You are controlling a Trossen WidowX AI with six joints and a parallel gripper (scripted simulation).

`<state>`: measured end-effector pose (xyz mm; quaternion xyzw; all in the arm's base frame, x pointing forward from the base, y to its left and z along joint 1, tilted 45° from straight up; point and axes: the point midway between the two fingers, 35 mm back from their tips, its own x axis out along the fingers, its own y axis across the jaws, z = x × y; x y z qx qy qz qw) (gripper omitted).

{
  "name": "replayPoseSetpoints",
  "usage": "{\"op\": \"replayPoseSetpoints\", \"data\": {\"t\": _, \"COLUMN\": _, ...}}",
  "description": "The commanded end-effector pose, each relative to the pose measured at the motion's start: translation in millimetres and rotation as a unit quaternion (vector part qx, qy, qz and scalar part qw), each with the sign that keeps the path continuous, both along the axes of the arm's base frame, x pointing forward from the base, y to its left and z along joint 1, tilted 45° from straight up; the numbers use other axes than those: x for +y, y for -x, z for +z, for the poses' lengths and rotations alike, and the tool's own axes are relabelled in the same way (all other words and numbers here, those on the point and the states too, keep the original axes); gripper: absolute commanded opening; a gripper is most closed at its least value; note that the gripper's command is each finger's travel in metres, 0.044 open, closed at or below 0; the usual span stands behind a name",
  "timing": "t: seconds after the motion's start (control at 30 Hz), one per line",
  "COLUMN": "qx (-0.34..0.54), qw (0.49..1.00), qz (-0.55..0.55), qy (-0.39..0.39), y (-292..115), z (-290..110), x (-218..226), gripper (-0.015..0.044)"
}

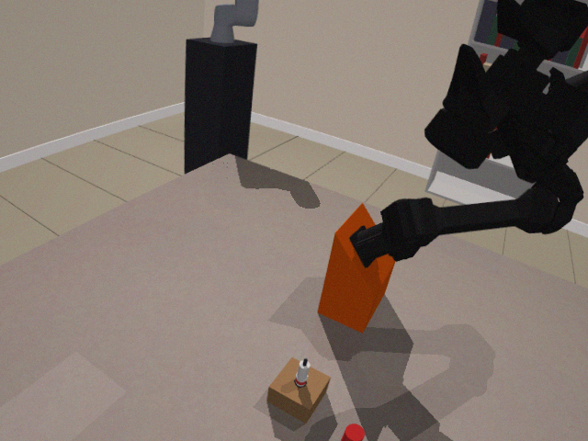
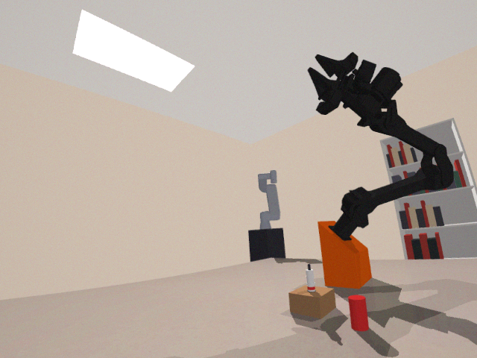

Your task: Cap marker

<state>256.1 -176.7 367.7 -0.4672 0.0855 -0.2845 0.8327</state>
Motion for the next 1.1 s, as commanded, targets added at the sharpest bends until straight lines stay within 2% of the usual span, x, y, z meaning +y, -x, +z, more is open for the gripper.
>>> {"op": "replayPoseSetpoints", "data": {"t": 0.0, "qx": 0.055, "qw": 0.990, "qz": 0.080, "qy": -0.101, "y": -39.0, "z": -40.9, "x": 17.7, "gripper": 0.0242}}
{"op": "replayPoseSetpoints", "data": {"t": 0.17, "qx": 0.137, "qw": 0.945, "qz": 0.170, "qy": -0.245, "y": -77.4, "z": -100.7, "x": 58.7, "gripper": 0.0242}}
{"op": "replayPoseSetpoints", "data": {"t": 0.37, "qx": 0.231, "qw": 0.865, "qz": 0.224, "qy": -0.385, "y": -95.5, "z": -157.7, "x": 108.0, "gripper": 0.0242}}
{"op": "replayPoseSetpoints", "data": {"t": 0.53, "qx": 0.346, "qw": 0.753, "qz": 0.248, "qy": -0.502, "y": -93.6, "z": -213.7, "x": 166.6, "gripper": 0.0242}}
{"op": "replayPoseSetpoints", "data": {"t": 0.7, "qx": 0.441, "qw": 0.622, "qz": 0.219, "qy": -0.608, "y": -75.7, "z": -251.4, "x": 217.1, "gripper": 0.0242}}
{"op": "replayPoseSetpoints", "data": {"t": 0.9, "qx": 0.547, "qw": 0.406, "qz": 0.089, "qy": -0.727, "y": -37.7, "z": -278.6, "x": 278.8, "gripper": 0.0242}}
{"op": "replayPoseSetpoints", "data": {"t": 0.97, "qx": 0.556, "qw": 0.382, "qz": 0.070, "qy": -0.735, "y": -33.4, "z": -280.1, "x": 284.8, "gripper": 0.0242}}
{"op": "replayPoseSetpoints", "data": {"t": 1.07, "qx": 0.556, "qw": 0.382, "qz": 0.070, "qy": -0.735, "y": -32.7, "z": -278.2, "x": 286.6, "gripper": 0.0242}}
